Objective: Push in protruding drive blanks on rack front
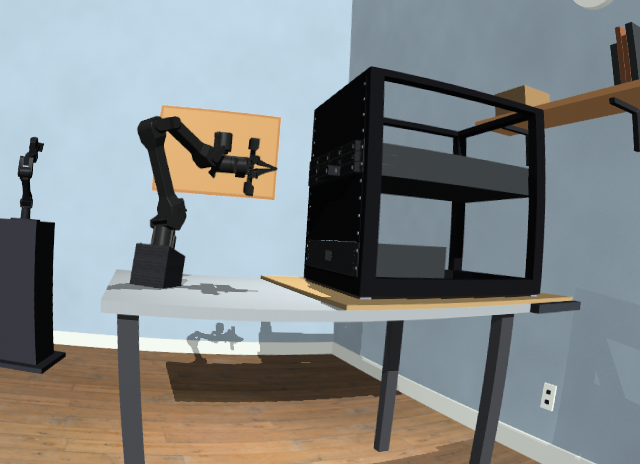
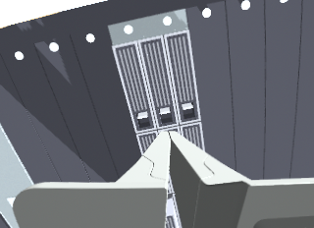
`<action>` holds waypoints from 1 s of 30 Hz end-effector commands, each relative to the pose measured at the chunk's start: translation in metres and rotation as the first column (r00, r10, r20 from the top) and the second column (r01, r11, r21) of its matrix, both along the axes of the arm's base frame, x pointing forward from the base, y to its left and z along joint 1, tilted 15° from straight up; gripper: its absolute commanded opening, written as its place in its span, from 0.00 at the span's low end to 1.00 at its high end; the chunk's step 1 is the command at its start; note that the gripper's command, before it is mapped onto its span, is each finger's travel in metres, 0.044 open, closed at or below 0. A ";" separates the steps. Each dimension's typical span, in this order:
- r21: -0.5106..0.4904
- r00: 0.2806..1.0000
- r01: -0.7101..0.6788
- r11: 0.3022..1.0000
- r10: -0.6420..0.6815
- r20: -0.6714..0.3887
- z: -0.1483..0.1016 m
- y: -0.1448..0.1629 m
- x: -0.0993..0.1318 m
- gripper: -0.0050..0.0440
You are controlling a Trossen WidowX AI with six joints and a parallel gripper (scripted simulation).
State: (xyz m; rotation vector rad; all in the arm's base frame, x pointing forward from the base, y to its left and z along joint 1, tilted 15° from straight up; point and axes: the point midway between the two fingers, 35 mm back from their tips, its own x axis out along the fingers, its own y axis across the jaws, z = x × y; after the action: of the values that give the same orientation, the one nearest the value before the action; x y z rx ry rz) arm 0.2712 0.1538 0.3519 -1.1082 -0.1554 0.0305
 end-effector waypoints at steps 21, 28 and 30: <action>-0.201 0.999 0.027 0.979 -0.021 0.031 0.001 -0.003 -0.007 0.00; -0.214 0.999 0.029 0.976 -0.023 0.032 0.001 -0.003 -0.008 0.00; -0.215 0.999 0.029 0.976 -0.023 0.032 0.001 -0.003 -0.008 0.00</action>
State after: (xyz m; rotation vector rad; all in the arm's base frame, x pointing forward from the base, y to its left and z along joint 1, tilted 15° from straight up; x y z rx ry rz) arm 0.2663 0.1527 0.3506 -1.3292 -0.1620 0.0119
